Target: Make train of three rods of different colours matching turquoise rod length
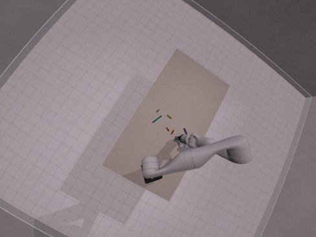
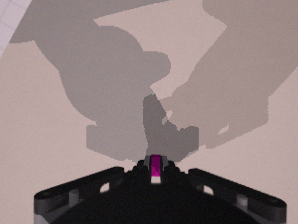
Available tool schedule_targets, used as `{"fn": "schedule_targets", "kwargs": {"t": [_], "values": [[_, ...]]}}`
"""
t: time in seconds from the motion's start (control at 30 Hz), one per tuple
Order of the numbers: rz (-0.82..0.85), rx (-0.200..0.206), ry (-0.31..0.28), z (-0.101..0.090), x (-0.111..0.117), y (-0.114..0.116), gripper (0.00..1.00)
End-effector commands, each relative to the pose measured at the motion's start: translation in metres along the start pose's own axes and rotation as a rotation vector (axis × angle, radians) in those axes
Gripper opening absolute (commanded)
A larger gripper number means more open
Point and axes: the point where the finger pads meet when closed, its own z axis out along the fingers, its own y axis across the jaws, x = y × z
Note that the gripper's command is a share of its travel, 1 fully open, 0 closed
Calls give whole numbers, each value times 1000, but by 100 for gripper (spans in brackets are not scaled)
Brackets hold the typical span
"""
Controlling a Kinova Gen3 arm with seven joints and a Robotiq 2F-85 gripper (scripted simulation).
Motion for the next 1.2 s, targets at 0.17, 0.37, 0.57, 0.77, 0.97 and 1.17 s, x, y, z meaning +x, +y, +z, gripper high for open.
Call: {"fn": "schedule_targets", "kwargs": {"t": [0.17,0.37,0.57,0.77,0.97,1.17], "values": [[-9,4,-4,1,-3,-1,5],[-9,4,-4,1,-3,-1,12],[-9,4,-4,1,-3,-1,20],[-9,4,-4,1,-3,-1,24],[-9,4,-4,1,-3,-1,24],[-10,3,-4,-1,-3,-1,24]]}}
